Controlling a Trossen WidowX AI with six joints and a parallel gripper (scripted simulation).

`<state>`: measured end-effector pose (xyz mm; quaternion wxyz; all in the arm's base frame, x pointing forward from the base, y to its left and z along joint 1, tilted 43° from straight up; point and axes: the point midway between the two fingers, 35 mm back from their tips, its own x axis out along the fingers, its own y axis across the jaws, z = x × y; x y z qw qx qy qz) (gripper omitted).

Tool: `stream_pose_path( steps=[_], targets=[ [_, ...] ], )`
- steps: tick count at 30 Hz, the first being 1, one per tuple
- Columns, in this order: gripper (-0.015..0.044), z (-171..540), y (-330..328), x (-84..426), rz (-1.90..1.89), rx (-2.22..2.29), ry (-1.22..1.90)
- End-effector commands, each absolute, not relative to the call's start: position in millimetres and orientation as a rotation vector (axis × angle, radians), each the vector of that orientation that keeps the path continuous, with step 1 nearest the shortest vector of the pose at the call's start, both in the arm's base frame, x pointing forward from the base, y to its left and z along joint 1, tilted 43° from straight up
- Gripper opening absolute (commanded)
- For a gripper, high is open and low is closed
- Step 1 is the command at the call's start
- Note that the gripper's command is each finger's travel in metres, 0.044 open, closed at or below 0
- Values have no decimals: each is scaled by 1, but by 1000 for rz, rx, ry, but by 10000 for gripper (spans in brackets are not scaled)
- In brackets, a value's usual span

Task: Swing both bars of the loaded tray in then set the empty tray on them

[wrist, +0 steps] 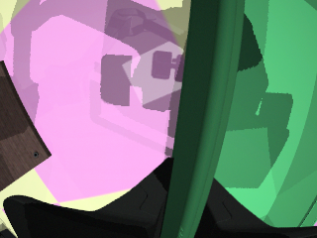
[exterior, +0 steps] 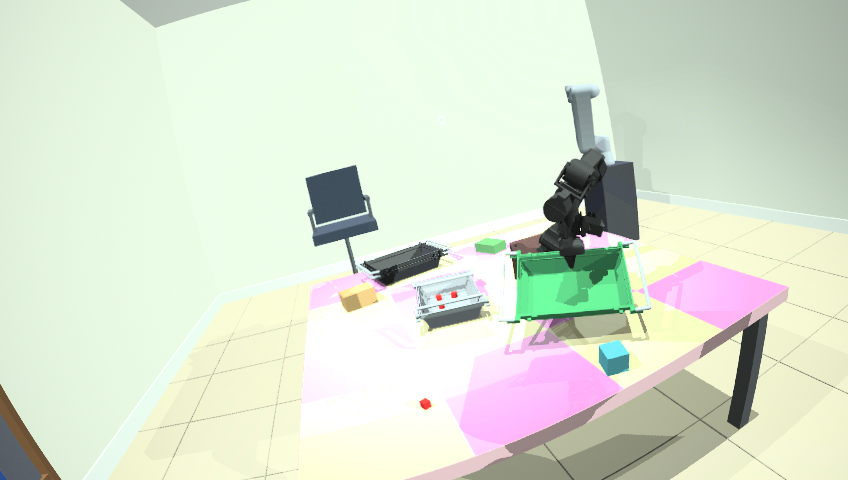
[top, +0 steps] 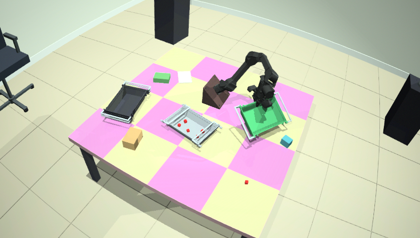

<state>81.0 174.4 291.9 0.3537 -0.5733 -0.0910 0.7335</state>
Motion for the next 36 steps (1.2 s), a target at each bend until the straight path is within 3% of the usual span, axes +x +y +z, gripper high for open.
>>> stream_pose_path(
  steps=[1, 36],
  targets=[
    [0, 295, 176, 97, 1869, -1473, -208],
    [0, 244, 141, 230, 1794, -1261, 230]
  ],
)
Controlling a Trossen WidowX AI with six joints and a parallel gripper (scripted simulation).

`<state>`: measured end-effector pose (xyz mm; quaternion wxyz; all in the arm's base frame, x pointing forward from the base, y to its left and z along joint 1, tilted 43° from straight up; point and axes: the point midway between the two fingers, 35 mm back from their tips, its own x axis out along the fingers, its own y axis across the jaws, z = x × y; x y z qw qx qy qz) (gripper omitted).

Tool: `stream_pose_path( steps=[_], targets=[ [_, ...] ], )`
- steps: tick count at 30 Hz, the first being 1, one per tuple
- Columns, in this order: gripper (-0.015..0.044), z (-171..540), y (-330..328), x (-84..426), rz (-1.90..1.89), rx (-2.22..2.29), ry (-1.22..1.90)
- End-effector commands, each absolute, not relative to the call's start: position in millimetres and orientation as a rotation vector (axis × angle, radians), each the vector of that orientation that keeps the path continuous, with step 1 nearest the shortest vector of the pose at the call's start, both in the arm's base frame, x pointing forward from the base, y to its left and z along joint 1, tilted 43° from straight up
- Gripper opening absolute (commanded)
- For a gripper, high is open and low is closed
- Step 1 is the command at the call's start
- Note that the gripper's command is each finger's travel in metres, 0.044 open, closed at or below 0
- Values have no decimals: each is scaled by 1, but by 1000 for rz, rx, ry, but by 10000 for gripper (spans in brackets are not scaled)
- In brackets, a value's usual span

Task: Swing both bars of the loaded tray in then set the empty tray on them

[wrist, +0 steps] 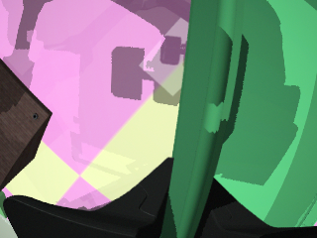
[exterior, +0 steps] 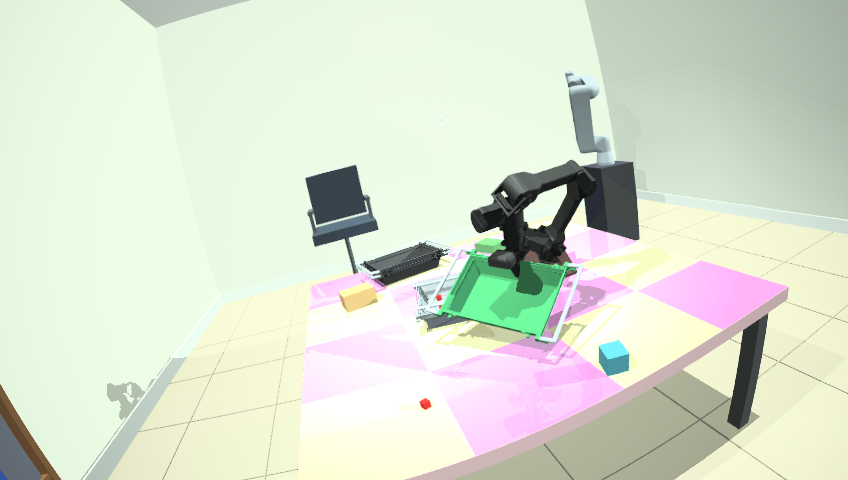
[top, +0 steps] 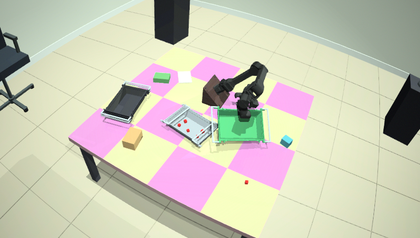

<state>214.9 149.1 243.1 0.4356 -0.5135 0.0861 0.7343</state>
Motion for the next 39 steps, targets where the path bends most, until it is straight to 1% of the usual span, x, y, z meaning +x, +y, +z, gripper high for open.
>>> stream_pose_path(
  steps=[1, 21, 39],
  targets=[
    [0, 242, 139, 233, 1791, -1252, 241],
    [0, 199, 80, 292, 1725, -1065, 425],
    [0, 153, 12, 325, 1649, -871, 544]
  ],
)
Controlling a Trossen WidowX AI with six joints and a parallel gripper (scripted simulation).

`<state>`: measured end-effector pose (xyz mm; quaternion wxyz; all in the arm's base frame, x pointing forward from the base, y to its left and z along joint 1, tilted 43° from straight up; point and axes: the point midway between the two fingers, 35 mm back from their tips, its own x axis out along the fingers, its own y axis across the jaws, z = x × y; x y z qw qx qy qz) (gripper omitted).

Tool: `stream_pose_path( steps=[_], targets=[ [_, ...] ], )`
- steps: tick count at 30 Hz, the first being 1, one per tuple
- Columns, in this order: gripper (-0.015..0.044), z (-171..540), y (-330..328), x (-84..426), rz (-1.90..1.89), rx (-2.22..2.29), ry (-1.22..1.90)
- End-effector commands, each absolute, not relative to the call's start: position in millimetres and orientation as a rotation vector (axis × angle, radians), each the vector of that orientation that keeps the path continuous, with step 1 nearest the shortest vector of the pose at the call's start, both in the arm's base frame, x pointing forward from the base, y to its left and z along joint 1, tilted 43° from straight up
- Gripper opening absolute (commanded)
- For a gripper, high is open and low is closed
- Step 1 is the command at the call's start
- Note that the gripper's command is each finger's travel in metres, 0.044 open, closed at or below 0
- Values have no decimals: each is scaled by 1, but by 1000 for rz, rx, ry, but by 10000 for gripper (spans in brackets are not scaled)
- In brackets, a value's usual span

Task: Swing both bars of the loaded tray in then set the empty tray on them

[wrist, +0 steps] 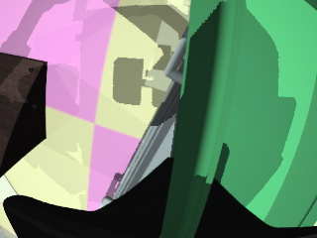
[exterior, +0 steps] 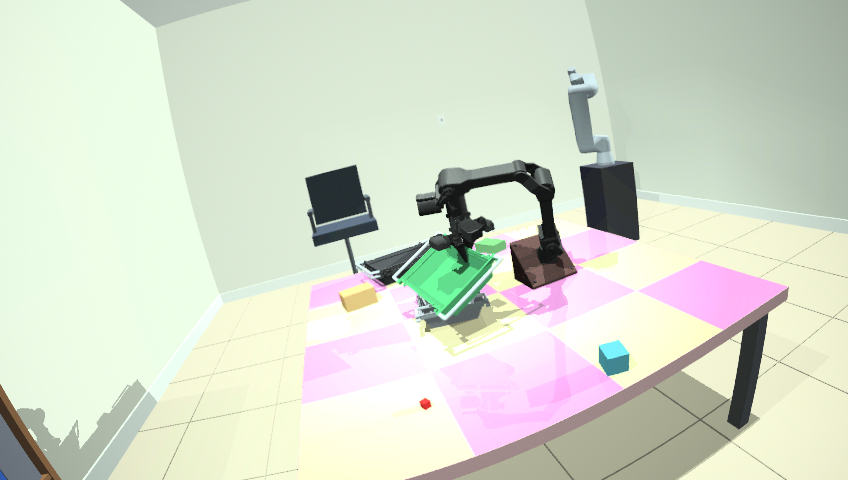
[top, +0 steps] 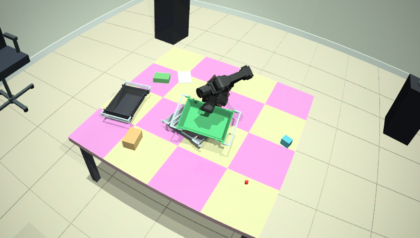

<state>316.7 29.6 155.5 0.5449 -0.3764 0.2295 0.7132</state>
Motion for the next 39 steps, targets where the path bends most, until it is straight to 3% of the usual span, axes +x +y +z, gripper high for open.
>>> stream_pose_path(
  steps=[1, 14, 39],
  targets=[
    [0, 150, 8, 327, 1644, -860, 550],
    [0, 116, -43, 334, 1581, -719, 603],
    [0, 115, -44, 334, 1580, -717, 604]
  ],
)
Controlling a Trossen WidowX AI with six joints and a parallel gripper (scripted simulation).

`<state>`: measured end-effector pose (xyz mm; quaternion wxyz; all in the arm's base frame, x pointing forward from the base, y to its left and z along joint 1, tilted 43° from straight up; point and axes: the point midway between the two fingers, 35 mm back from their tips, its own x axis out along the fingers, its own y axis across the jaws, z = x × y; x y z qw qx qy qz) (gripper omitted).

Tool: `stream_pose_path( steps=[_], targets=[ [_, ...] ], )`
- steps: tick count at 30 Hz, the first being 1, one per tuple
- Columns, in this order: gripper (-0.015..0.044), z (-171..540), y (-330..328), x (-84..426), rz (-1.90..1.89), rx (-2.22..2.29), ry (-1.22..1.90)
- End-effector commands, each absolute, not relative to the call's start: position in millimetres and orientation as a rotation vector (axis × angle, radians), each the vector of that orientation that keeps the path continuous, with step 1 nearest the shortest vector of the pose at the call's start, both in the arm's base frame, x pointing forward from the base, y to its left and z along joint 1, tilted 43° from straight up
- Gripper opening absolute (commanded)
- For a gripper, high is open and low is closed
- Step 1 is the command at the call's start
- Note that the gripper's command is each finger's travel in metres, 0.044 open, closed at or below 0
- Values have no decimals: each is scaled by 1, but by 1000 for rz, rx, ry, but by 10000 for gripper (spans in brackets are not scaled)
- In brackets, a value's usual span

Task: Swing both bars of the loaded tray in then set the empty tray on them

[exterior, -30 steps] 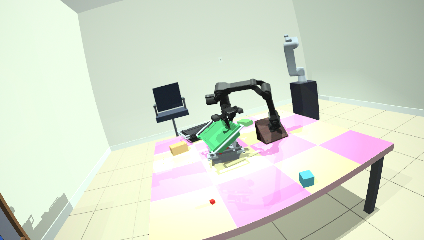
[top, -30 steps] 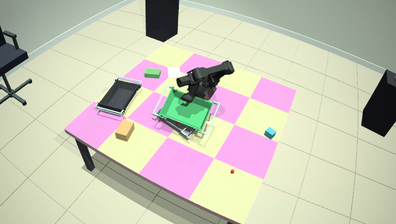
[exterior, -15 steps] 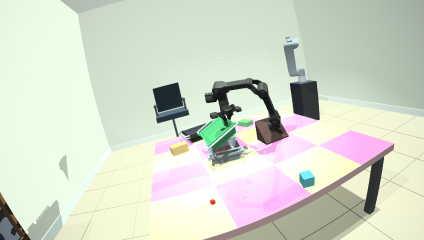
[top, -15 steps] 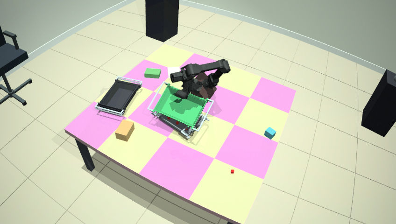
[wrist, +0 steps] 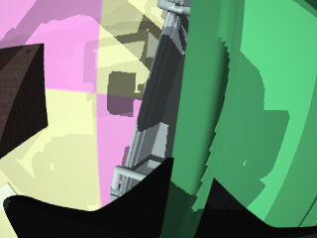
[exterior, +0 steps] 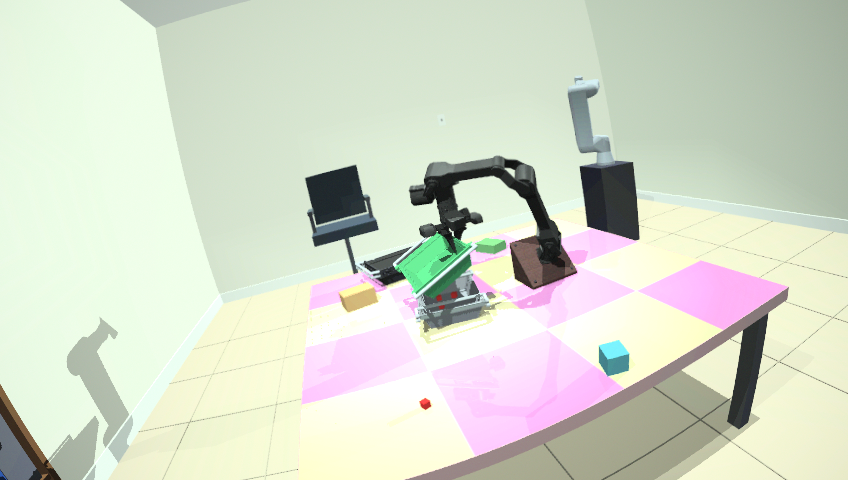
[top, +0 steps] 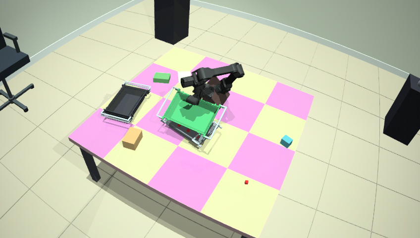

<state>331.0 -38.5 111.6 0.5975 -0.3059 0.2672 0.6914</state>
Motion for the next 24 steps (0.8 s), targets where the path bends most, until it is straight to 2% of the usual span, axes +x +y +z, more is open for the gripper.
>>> stream_pose_path(
  steps=[1, 24],
  targets=[
    [0, 115, -44, 334, 1580, -717, 604],
    [0, 100, -62, 334, 1588, -712, 603]
  ],
)
